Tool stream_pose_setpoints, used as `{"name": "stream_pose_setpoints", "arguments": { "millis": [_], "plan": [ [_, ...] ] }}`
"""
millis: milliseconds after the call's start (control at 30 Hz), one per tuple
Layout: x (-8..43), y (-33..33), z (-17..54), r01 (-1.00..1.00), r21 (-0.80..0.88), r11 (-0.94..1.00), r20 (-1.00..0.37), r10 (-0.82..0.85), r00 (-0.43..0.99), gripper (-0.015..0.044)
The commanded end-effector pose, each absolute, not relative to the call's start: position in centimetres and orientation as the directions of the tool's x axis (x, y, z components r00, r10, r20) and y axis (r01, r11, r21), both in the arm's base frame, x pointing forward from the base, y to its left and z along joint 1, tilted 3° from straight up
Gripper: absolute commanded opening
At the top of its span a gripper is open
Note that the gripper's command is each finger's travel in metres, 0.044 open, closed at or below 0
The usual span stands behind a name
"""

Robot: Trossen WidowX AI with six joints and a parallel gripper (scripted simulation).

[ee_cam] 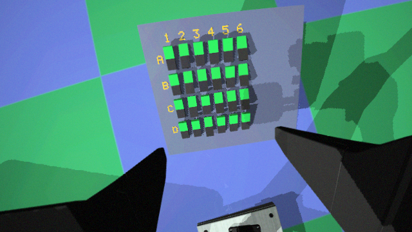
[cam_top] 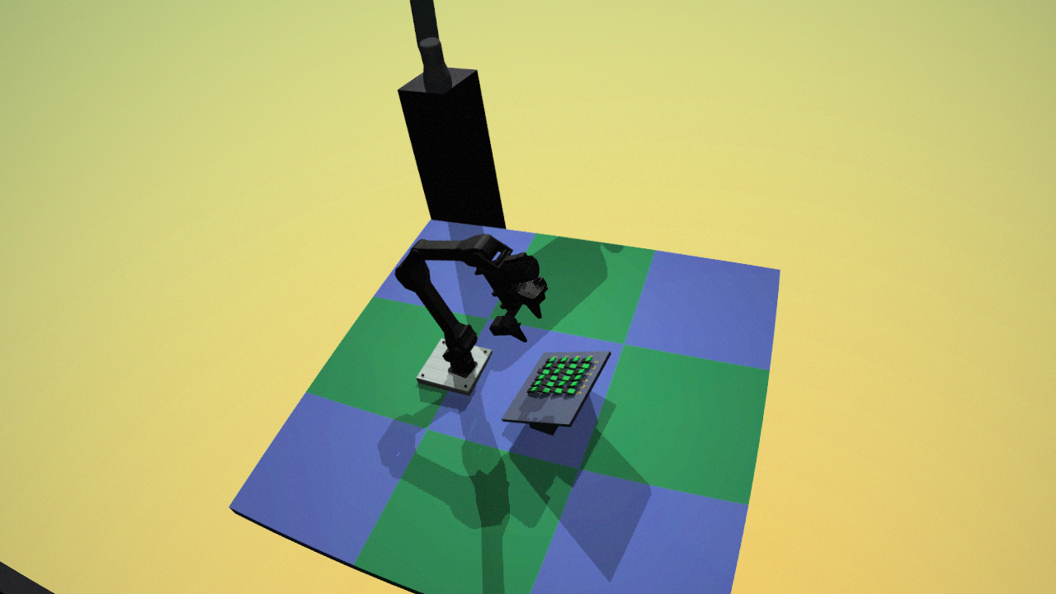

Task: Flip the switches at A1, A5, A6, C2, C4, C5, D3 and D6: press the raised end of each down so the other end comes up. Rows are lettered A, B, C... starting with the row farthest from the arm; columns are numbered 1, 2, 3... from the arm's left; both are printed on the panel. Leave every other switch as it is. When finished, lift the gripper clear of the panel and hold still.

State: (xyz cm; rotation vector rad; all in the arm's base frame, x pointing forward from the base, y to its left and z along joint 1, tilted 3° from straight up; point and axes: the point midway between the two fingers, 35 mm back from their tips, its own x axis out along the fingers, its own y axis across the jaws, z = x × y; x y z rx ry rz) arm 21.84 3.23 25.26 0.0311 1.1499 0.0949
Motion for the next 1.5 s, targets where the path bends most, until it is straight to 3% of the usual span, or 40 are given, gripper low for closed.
{"name": "stream_pose_setpoints", "arguments": {
  "millis": [0, 233, 467, 600, 1467],
  "plan": [
    [22.1, 3.3, 25.2, -0.059, 0.073, 0.996, -0.909, 0.09, 0.406, 0.0374],
    [31.0, 7.9, 21.3, -0.035, 0.059, 0.998, -0.897, 0.069, 0.437, 0.019],
    [31.9, 8.6, 20.5, -0.032, 0.059, 0.998, -0.896, 0.067, 0.44, 0.0006],
    [33.4, 8.8, 17.7, -0.033, 0.059, 0.998, -0.905, 0.067, 0.419, 0.0],
    [34.5, 8.9, 15.6, -0.033, 0.059, 0.998, -0.905, 0.067, 0.42, 0.0]
  ]
}}
